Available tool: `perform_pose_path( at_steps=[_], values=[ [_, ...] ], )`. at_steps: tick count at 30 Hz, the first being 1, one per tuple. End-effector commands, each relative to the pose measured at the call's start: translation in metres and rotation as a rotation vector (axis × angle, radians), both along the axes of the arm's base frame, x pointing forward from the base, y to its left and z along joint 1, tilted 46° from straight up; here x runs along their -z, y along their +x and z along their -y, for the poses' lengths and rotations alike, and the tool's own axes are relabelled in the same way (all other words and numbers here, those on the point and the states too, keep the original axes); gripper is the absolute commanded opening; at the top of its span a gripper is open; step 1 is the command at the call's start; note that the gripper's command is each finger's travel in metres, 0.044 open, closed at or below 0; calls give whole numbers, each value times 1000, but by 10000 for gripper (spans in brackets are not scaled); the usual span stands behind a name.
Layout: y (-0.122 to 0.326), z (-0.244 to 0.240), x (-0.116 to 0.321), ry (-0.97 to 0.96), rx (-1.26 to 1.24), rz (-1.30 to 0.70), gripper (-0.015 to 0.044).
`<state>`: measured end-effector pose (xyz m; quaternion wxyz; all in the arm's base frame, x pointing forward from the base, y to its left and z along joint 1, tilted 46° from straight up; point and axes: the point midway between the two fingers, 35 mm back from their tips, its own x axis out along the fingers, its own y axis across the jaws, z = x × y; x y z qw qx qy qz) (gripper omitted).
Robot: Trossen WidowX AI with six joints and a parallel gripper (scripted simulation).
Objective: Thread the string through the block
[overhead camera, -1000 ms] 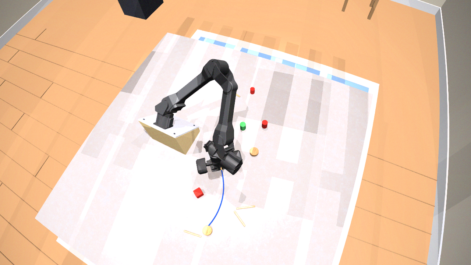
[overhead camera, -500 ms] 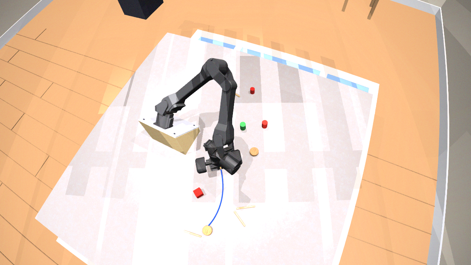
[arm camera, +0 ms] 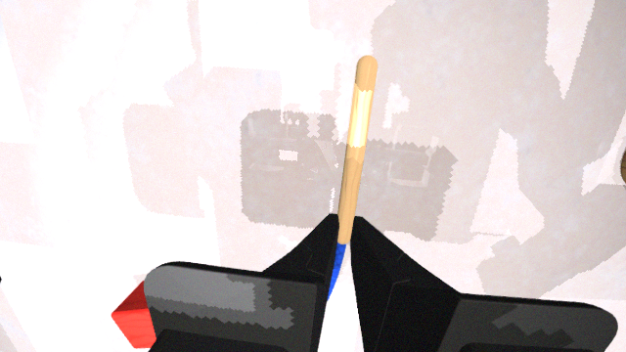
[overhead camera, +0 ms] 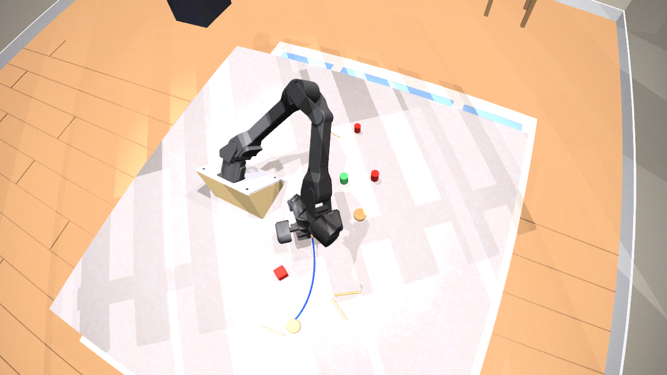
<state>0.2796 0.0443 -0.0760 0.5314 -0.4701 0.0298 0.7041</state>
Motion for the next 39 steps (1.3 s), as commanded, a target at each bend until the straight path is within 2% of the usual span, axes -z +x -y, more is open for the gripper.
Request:
perform_pose_path(
  at_steps=[1, 23, 39],
  values=[
    [3, 6, -5, -6, 1, 12, 0],
    [1, 24, -24, -4, 0, 12, 0],
    [5, 31, -19, 6, 374, -420, 0]
  ],
)
